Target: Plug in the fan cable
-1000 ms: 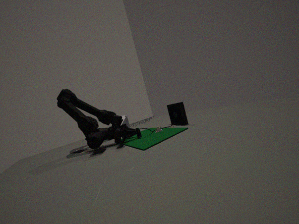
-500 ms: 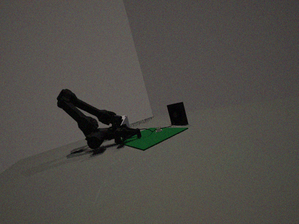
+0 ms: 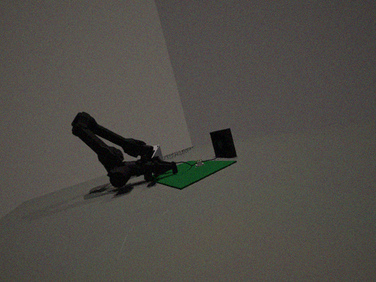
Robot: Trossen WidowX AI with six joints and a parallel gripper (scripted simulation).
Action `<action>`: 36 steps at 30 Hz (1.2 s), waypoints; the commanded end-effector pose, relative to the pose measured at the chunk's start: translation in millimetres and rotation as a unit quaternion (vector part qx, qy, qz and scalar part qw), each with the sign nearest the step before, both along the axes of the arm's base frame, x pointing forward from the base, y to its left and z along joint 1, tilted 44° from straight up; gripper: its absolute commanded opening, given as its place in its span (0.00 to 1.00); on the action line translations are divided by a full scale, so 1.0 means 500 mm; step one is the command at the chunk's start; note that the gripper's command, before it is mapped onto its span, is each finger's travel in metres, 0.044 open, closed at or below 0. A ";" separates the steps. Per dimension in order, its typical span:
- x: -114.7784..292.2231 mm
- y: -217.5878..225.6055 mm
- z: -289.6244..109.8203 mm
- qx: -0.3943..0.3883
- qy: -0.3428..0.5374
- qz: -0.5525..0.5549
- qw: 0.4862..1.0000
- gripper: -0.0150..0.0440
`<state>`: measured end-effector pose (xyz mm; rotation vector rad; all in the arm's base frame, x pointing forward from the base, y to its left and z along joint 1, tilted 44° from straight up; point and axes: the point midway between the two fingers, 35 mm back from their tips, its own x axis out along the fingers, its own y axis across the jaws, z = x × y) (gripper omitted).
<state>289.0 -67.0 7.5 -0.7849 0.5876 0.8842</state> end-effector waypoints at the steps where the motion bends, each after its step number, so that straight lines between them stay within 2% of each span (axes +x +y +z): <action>1: -0.001 -0.001 0.003 0.000 0.000 0.000 1.000 0.60; 36: -0.090 -0.023 0.195 -0.002 0.000 0.000 1.000 0.60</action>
